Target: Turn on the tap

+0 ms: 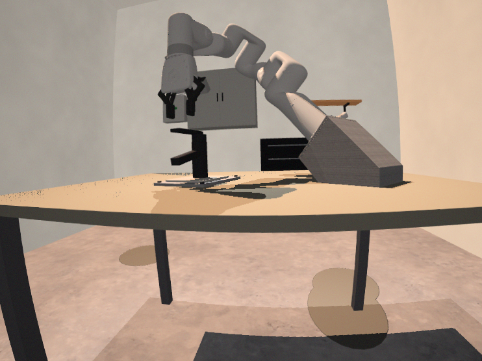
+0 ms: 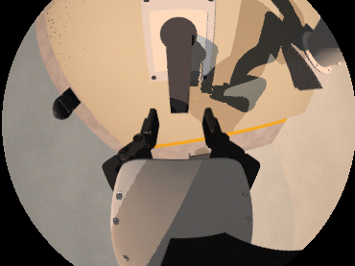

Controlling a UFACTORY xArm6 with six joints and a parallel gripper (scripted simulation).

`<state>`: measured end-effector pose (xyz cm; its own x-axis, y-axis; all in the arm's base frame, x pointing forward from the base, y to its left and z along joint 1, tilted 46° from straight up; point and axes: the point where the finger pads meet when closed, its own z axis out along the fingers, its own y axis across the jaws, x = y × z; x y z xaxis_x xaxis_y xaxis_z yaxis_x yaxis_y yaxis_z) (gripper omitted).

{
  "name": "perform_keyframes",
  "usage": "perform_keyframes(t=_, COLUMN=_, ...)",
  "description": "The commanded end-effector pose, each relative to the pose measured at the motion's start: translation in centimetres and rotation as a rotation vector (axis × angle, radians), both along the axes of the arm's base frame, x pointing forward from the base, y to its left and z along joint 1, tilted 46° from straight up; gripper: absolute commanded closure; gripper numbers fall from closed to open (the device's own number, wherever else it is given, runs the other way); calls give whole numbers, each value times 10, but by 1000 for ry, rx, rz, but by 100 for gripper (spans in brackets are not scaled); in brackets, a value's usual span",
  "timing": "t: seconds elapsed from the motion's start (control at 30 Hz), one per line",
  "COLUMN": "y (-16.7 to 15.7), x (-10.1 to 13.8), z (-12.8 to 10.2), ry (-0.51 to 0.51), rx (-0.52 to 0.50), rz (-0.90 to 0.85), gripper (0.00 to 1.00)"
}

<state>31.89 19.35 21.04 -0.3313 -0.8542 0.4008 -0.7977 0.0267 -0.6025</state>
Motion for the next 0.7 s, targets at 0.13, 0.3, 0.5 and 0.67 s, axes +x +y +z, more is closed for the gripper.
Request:
perform_keyframes(t=0.13, y=-4, x=6, z=-6, ry=-2, rx=3, rz=1, gripper=31)
perform_keyframes(t=0.3, y=-7, x=9, z=-10, ry=-2, rx=3, rz=1, gripper=31)
perform_keyframes(t=0.5, y=-9, x=12, z=-13, ry=-2, rx=3, rz=1, gripper=31)
perform_keyframes(t=0.67, y=-10, x=12, z=-14, ry=-2, rx=3, rz=1, gripper=31)
